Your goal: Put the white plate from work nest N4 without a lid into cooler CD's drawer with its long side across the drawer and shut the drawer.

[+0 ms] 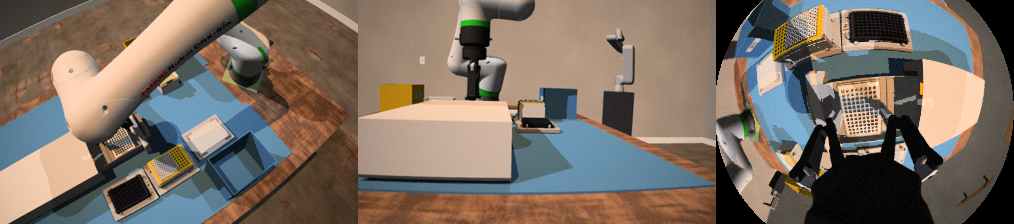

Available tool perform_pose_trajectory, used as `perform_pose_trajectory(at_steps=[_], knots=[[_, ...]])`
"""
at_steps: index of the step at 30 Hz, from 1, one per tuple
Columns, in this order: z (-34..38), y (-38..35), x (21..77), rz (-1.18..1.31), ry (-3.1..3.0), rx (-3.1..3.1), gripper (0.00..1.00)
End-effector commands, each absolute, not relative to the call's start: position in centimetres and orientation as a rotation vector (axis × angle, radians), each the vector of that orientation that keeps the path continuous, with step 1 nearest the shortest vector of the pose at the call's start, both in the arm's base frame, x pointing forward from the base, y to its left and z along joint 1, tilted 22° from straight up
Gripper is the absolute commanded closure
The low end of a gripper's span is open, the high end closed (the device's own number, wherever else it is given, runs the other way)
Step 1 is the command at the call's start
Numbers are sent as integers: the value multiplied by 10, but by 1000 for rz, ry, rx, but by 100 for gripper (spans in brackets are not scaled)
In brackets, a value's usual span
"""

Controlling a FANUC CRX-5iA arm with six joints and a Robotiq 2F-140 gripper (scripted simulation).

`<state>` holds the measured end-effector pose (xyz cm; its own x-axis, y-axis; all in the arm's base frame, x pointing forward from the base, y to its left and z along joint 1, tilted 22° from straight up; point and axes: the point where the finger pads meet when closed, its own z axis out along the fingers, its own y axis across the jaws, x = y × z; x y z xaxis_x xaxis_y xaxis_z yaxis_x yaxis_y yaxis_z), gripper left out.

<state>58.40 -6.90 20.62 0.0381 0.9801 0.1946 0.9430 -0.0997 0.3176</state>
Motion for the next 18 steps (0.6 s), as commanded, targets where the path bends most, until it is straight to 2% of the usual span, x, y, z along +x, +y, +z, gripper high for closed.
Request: perform_pose_trajectory(at_steps=[1,18], knots=[[206,-69,584,556,2037,2188,100],[206,-69,586,556,2037,2188,100]])
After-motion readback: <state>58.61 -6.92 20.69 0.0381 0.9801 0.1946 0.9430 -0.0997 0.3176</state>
